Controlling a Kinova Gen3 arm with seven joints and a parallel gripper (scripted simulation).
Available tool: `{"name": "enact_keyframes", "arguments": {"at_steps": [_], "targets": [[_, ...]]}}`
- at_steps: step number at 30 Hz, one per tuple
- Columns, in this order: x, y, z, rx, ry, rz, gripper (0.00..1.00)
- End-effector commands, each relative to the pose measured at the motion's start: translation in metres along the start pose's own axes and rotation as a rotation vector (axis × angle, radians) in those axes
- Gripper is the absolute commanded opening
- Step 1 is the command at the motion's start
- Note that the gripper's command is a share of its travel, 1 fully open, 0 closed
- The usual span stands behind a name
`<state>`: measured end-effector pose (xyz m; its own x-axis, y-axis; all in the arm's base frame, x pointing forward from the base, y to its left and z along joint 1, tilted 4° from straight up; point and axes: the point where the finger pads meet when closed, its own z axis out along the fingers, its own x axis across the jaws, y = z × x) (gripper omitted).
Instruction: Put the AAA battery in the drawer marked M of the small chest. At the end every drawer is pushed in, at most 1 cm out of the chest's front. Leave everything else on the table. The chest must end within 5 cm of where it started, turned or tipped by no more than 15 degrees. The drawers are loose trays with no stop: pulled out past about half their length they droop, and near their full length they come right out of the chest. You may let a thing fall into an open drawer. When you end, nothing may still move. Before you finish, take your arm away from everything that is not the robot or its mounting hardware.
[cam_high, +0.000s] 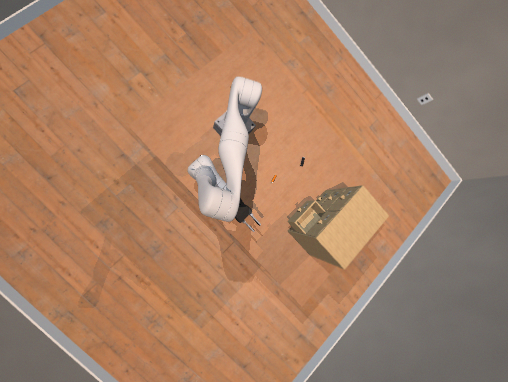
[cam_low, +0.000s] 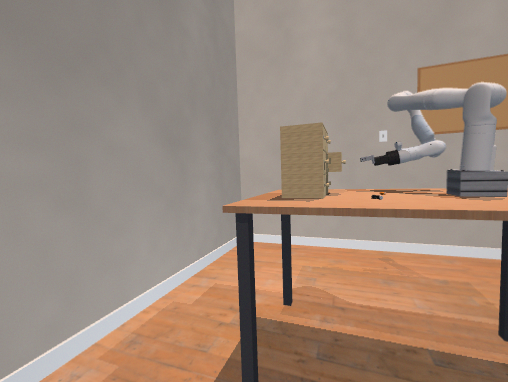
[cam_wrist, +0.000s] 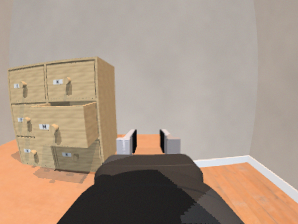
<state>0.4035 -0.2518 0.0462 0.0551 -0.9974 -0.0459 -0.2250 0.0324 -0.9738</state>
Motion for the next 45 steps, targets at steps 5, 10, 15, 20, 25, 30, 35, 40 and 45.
{"name": "enact_keyframes", "arguments": {"at_steps": [5, 10, 15, 20, 25, 30, 35, 40, 45], "targets": [[0.012, -0.002, -0.002, 0.004, 0.003, -0.006, 0.67], [0.019, -0.003, -0.004, 0.003, 0.003, -0.006, 0.67], [0.022, -0.003, -0.005, 0.003, 0.003, -0.006, 0.67], [0.027, -0.003, -0.006, 0.003, 0.003, -0.006, 0.67], [0.031, -0.003, -0.007, 0.004, 0.003, -0.006, 0.67], [0.034, -0.004, -0.007, 0.004, 0.003, -0.006, 0.67], [0.035, -0.004, -0.008, 0.004, 0.003, -0.006, 0.67], [0.036, -0.004, -0.008, 0.003, 0.003, -0.006, 0.67], [0.037, -0.004, -0.008, 0.003, 0.003, -0.006, 0.67]]}}
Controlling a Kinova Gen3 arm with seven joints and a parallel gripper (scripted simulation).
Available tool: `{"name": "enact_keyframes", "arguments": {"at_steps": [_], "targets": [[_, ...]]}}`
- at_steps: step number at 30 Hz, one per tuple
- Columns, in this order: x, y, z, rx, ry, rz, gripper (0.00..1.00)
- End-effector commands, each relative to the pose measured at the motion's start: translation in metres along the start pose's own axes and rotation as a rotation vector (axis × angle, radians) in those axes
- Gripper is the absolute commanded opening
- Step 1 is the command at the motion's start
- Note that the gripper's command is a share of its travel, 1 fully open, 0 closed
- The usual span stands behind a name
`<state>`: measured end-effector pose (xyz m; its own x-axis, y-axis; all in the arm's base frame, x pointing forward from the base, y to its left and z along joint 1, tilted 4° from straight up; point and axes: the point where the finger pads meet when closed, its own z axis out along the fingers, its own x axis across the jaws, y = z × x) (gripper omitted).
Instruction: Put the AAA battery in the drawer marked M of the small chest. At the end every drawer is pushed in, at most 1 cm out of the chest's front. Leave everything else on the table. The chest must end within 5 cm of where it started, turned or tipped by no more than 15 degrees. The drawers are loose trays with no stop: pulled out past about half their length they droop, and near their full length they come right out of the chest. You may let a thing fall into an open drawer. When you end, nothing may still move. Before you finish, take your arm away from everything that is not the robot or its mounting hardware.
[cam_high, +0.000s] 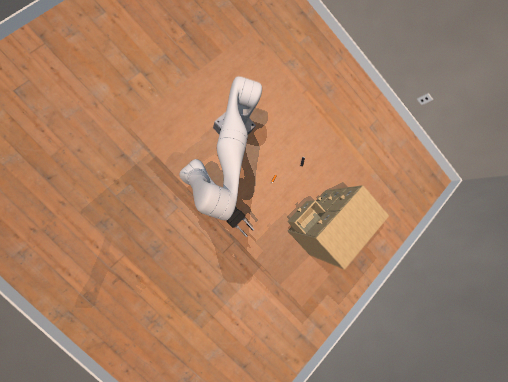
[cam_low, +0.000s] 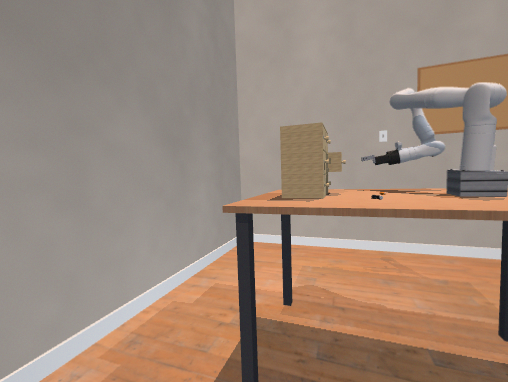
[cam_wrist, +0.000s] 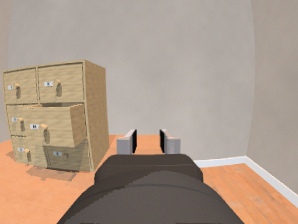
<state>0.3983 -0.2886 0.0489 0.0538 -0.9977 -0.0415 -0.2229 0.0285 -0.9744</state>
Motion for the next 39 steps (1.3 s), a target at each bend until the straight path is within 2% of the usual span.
{"name": "enact_keyframes", "arguments": {"at_steps": [1, 13, 22, 28, 36, 38, 39], "targets": [[0.001, -0.001, 0.0, 0.002, 0.0, -0.002, 0.67], [0.001, -0.001, 0.0, 0.0, 0.0, -0.002, 0.67], [0.0, -0.002, -0.001, -0.024, -0.002, -0.002, 0.67], [0.0, -0.006, -0.004, -0.082, -0.004, -0.002, 0.67], [0.0, -0.014, -0.013, -0.219, -0.004, -0.002, 0.67], [0.0, -0.014, -0.013, -0.219, -0.004, -0.002, 0.67], [0.0, -0.015, -0.014, -0.24, -0.003, -0.002, 0.67]]}}
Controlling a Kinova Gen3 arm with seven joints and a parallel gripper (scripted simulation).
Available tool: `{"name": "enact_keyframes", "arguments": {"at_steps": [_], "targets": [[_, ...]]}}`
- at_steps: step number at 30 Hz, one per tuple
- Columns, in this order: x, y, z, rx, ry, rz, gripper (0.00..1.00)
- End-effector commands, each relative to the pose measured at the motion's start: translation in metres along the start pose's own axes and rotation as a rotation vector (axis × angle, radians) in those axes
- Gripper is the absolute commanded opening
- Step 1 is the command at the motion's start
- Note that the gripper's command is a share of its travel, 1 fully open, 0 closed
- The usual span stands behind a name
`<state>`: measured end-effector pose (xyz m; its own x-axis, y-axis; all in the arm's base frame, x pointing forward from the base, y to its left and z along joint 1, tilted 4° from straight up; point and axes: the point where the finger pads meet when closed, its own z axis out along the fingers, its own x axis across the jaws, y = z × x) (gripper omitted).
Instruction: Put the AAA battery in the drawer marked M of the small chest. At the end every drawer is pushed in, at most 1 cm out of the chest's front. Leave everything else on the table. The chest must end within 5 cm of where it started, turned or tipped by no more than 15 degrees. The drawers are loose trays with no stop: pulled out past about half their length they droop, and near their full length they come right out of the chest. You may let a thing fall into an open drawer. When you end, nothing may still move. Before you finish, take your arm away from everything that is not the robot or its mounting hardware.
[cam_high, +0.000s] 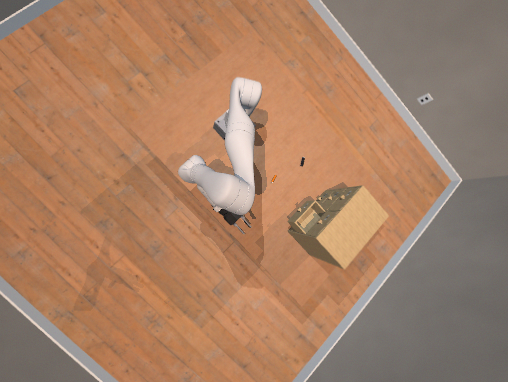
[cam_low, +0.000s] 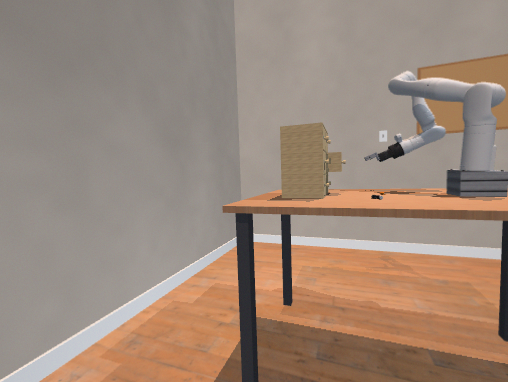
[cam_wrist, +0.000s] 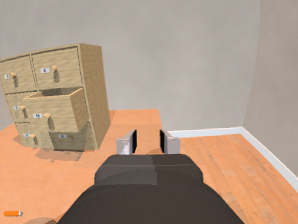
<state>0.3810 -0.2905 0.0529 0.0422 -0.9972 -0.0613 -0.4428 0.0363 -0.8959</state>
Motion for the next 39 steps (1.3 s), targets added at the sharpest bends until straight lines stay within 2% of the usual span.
{"name": "enact_keyframes", "arguments": {"at_steps": [1, 14, 16, 20, 31, 33, 39], "targets": [[-0.001, -0.017, -0.002, -0.029, -0.002, -0.025, 0.67], [-0.001, -0.03, -0.024, -0.322, 0.003, -0.025, 0.67], [-0.001, -0.03, -0.024, -0.322, 0.003, -0.025, 0.67], [-0.004, -0.033, -0.029, -0.403, -0.004, -0.022, 0.67], [-0.001, -0.042, -0.046, -0.608, 0.008, -0.024, 0.67], [-0.001, -0.042, -0.046, -0.608, 0.008, -0.024, 0.67], [-0.002, -0.046, -0.053, -0.71, 0.005, -0.023, 0.67]]}}
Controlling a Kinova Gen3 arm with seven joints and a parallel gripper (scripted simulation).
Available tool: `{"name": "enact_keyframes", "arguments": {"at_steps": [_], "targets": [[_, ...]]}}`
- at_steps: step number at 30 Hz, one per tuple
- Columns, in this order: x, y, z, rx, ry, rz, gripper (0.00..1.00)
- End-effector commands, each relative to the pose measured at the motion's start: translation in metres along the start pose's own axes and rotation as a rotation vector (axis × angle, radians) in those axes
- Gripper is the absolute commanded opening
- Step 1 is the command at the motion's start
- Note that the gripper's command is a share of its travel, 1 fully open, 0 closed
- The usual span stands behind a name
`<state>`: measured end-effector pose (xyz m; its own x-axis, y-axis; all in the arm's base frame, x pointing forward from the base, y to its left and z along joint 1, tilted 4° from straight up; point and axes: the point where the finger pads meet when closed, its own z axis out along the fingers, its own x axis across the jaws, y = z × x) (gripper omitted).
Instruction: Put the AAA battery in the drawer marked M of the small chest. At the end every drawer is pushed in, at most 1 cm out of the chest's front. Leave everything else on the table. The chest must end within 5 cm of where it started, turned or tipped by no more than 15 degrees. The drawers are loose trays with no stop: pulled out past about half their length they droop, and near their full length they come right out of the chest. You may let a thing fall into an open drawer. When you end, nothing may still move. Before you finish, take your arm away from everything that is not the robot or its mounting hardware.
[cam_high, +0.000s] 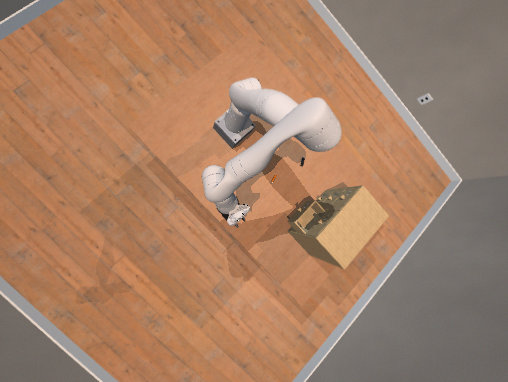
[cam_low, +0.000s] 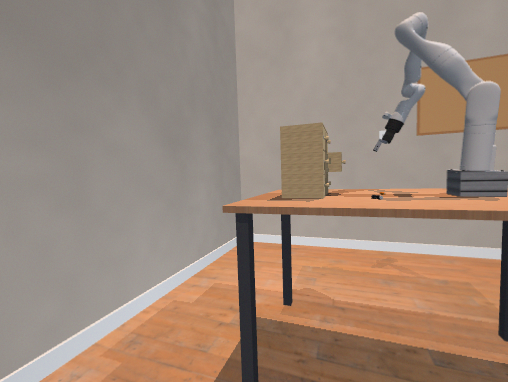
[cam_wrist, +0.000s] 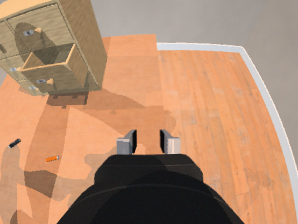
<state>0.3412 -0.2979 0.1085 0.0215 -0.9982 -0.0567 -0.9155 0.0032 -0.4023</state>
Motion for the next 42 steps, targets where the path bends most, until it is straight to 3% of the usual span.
{"name": "enact_keyframes", "arguments": {"at_steps": [1, 26, 42], "targets": [[-0.004, -0.015, -0.004, -0.028, 0.002, -0.036, 0.67], [-0.004, -0.012, -0.037, -0.393, 0.006, -0.037, 0.67], [-0.004, -0.011, -0.044, -0.463, 0.011, -0.035, 0.67]]}}
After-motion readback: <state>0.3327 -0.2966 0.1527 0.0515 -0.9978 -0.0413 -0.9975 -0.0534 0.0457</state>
